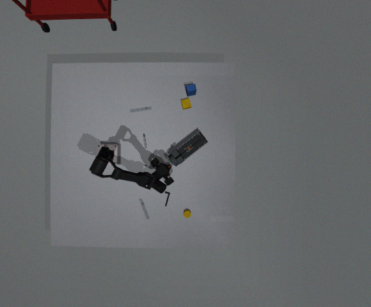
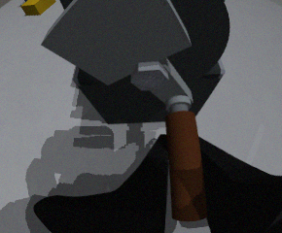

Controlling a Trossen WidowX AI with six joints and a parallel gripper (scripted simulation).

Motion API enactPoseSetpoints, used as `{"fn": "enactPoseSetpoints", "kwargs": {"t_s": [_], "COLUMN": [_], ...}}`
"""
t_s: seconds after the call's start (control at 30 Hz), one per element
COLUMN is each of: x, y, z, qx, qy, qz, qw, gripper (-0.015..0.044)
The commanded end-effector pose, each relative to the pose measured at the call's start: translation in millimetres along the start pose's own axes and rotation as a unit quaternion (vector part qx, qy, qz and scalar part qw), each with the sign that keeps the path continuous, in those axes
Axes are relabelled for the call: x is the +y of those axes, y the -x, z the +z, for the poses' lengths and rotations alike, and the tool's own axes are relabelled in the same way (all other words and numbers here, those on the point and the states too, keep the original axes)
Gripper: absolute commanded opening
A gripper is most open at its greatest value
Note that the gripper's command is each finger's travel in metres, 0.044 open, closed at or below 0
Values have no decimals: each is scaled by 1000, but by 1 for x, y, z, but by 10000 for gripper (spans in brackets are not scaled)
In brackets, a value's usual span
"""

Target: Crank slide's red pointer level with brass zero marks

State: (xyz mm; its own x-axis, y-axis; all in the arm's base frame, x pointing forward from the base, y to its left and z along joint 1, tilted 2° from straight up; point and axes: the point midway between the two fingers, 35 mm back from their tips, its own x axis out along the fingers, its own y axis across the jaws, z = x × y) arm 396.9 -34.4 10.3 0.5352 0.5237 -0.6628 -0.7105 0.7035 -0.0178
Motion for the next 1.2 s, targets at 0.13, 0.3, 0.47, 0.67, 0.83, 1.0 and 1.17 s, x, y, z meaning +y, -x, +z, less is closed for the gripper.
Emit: {"fn": "enactPoseSetpoints", "kwargs": {"t_s": [0.13, 0.3, 0.47, 0.67, 0.83, 1.0, 1.17], "x": [9, 9, 10, 11, 12, 12, 13], "y": [-4, -4, -4, -4, -4, -4, -4], "z": [-3, -3, -3, -3, -3, -3, -3], "qx": [7, 7, 7, 7, 7, 7, 7], "qy": [-5, -5, -5, -5, -5, -5, -5], "qz": [8, 8, 8, 8, 8, 8, 9], "qw": [1000, 1000, 1000, 1000, 1000, 1000, 1000], "gripper": [0, 0, 0, 0, 0, 0, 0]}}
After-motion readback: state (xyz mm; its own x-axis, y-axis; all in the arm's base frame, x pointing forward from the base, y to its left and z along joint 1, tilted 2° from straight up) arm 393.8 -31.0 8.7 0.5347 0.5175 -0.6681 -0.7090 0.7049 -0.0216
